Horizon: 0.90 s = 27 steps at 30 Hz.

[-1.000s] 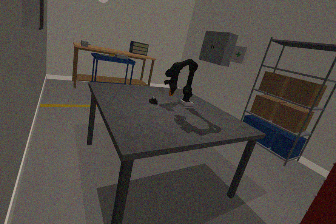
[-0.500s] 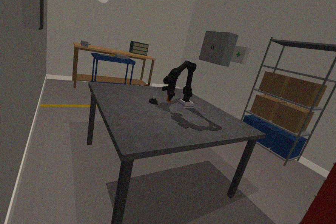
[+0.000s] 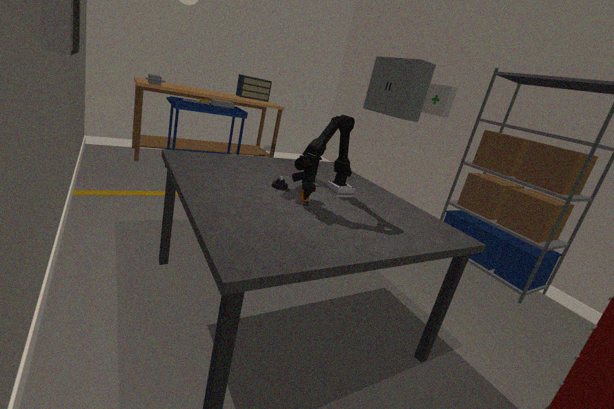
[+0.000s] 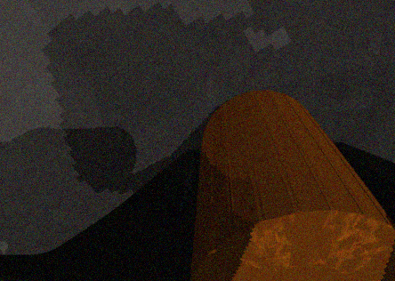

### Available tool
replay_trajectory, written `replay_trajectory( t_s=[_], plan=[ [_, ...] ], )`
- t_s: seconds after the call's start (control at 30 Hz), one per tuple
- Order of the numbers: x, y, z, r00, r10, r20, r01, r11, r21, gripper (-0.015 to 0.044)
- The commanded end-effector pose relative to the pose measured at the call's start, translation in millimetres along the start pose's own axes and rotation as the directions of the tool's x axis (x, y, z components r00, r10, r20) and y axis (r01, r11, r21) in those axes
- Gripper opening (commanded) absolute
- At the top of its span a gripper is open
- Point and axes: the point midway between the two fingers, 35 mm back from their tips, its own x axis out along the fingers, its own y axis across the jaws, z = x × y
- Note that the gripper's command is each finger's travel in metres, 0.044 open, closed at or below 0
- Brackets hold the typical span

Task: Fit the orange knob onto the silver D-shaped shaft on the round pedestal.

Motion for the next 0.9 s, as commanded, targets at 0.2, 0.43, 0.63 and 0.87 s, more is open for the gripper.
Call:
replay_trajectory(
  t_s=[0.2,0.43,0.63,0.87],
  plan=[
    [3.2,0.2,-0.5,1.0,0.0,0.002,0.0,1.0,0.0,0.0079],
    [3.2,0.2,-0.5,1.0,0.0,0.002,0.0,1.0,0.0,0.024],
    [3.2,0.2,-0.5,1.0,0.0,0.002,0.0,1.0,0.0,0.024],
    [3.2,0.2,-0.5,1.0,0.0,0.002,0.0,1.0,0.0,0.024]
  ],
)
